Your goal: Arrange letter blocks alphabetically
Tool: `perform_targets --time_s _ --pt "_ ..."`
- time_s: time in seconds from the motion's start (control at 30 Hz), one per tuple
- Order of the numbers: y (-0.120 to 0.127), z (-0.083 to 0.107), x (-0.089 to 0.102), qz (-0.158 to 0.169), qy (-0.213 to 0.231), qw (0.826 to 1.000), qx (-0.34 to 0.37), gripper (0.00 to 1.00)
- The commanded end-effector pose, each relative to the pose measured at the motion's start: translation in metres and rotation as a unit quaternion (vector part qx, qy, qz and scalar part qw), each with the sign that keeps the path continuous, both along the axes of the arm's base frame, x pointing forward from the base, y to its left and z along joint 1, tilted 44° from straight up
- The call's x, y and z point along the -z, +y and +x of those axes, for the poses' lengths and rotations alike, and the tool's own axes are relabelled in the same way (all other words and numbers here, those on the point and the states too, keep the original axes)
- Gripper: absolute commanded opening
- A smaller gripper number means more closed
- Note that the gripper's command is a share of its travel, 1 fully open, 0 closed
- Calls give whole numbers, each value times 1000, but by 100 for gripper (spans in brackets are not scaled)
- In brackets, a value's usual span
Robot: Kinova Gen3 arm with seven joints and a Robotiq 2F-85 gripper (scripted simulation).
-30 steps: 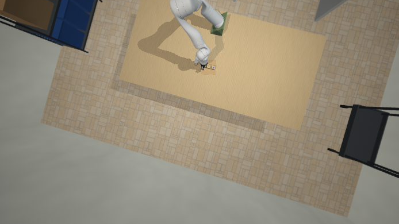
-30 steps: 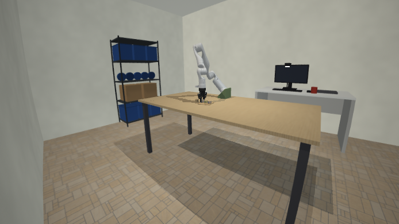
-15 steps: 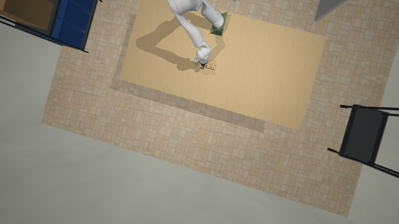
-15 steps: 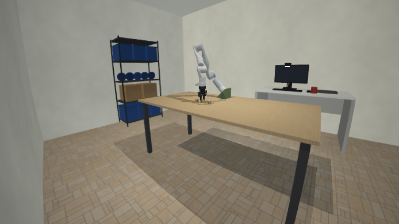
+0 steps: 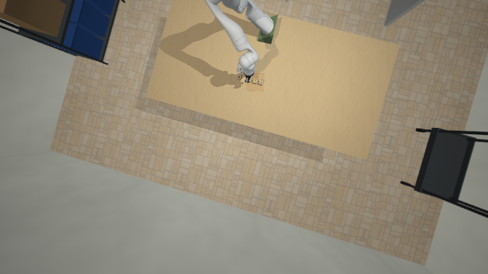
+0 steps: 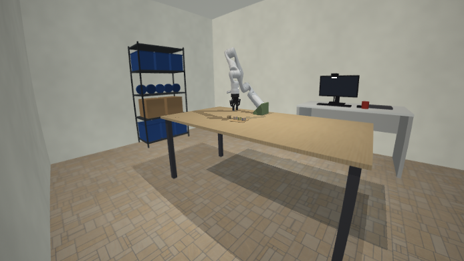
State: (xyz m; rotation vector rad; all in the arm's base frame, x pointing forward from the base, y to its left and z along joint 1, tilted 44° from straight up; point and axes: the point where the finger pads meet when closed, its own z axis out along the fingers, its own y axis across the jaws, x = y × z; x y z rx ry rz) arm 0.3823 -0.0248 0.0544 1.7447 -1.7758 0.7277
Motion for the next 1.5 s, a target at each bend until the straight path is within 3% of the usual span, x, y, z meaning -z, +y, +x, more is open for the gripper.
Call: perform_targets --time_s 0.0,0.1,0.13,0.97,1.47 --pt "9 4 -5 5 -5 1000 -5 46" --pt "9 4 -6 5 -5 1000 -5 46" --pt "9 4 -6 5 -5 1000 -5 100" --pt "10 4 -7 5 -5 1000 -5 100" --pt "47 3 -45 5 -5 1000 -5 100"
